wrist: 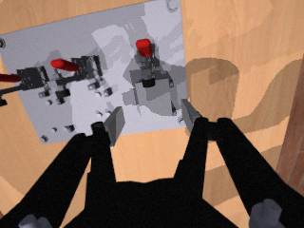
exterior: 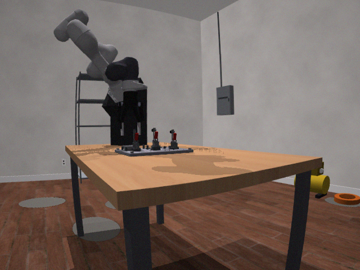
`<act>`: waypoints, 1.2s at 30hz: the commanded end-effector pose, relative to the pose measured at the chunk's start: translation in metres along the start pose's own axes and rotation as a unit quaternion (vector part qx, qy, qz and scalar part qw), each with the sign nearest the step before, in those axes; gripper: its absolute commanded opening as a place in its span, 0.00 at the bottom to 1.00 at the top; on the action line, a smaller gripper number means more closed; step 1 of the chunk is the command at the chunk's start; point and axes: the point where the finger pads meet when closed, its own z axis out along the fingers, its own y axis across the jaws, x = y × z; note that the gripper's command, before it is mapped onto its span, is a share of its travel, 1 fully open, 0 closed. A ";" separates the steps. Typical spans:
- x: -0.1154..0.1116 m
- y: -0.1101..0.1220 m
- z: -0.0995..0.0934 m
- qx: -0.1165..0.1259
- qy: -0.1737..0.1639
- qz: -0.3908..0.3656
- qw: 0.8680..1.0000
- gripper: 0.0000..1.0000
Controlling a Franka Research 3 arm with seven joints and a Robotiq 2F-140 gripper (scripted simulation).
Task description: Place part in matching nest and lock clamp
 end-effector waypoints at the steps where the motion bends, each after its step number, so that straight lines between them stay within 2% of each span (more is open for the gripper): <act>1: -0.001 0.003 -0.001 -0.004 -0.003 -0.013 1.000 0.58; 14: -0.001 0.003 -0.001 -0.004 -0.003 -0.013 1.000 0.58; 15: -0.001 0.003 -0.001 -0.004 -0.003 -0.013 1.000 0.28; 19: -0.001 0.003 -0.007 -0.004 -0.003 -0.013 1.000 0.28; 23: -0.001 0.002 -0.026 -0.004 -0.003 -0.013 1.000 0.28; 29: -0.001 0.002 -0.070 -0.004 -0.003 -0.013 1.000 0.28; 31: -0.001 0.002 -0.070 -0.004 -0.003 -0.013 1.000 0.28; 36: -0.001 0.002 -0.094 -0.004 -0.003 -0.013 1.000 0.28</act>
